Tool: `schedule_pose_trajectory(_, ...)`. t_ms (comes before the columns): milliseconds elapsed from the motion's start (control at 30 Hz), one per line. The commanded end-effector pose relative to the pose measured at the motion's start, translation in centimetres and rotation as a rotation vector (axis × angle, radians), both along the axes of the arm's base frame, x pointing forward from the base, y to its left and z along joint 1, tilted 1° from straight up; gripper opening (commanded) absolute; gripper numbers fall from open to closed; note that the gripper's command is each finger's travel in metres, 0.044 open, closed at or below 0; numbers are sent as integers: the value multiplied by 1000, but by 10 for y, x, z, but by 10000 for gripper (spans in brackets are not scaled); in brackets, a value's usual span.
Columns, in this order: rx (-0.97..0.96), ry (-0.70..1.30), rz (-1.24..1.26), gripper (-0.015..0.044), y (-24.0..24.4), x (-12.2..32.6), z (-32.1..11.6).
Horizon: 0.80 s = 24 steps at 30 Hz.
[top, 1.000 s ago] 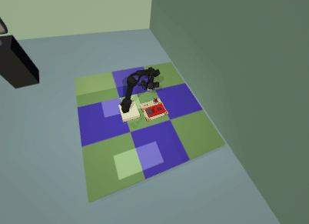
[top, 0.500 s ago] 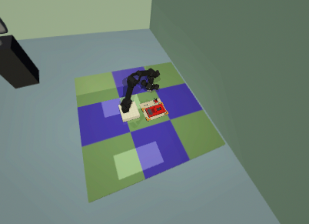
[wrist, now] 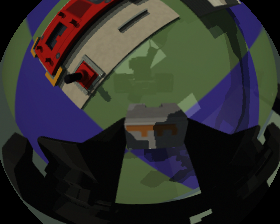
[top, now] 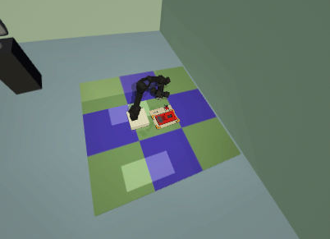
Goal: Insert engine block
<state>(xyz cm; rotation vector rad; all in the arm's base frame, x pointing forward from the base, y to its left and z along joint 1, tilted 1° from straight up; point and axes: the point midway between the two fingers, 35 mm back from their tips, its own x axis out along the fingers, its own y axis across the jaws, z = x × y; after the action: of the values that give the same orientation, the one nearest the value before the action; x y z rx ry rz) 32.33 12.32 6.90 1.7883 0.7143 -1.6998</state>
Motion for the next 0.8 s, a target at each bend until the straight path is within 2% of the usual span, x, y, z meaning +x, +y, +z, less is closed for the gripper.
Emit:
schedule_pose_trajectory(0, -4, 6, -6, 0, -1, -1, -9)
schedule_pose_trajectory(767, -4, 6, -6, 0, -1, 1, -47)
